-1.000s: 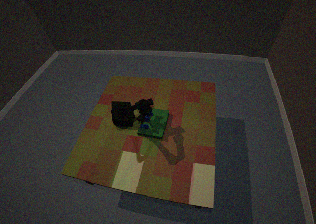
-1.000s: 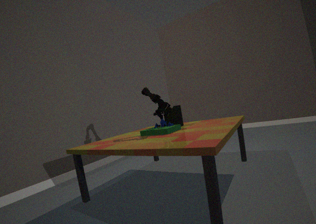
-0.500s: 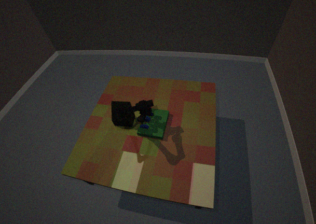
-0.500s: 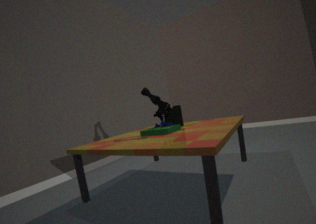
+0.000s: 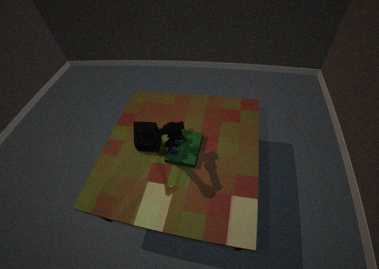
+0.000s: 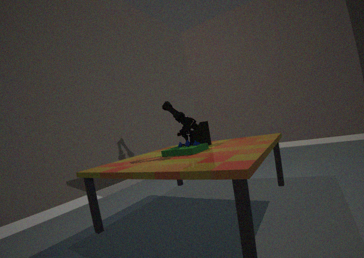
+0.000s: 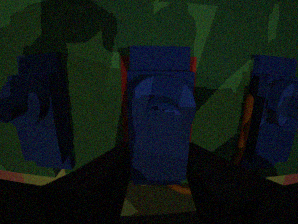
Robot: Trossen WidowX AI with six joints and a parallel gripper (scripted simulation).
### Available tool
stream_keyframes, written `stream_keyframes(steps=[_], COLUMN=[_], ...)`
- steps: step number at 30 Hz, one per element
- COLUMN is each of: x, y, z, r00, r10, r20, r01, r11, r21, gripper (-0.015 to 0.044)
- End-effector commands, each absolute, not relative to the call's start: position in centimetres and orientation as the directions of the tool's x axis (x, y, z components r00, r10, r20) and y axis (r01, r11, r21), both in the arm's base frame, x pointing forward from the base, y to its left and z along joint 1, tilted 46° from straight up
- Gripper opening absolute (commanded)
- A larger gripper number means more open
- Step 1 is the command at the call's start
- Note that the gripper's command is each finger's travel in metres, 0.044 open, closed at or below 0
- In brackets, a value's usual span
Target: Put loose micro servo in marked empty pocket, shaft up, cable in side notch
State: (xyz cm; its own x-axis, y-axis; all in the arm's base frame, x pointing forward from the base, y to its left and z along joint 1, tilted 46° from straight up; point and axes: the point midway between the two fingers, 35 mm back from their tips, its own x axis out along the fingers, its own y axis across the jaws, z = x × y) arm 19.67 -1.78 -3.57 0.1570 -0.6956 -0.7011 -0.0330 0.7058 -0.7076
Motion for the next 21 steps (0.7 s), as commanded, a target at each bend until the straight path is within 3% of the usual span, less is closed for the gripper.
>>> stream_keyframes(steps=[1, 15, 21], x=[19.81, 19.98, 19.81], y=[-2.05, -2.87, -2.7], z=[-3.79, -4.58, -4.47], r00=[0.163, 0.163, 0.163], r10=[-0.699, -0.7, -0.7], r20=[-0.696, -0.695, -0.695], r01=[-0.038, -0.038, -0.038], r11=[0.7, 0.7, 0.7], r21=[-0.713, -0.713, -0.713], gripper=[0.0, 0.0, 0.0157])
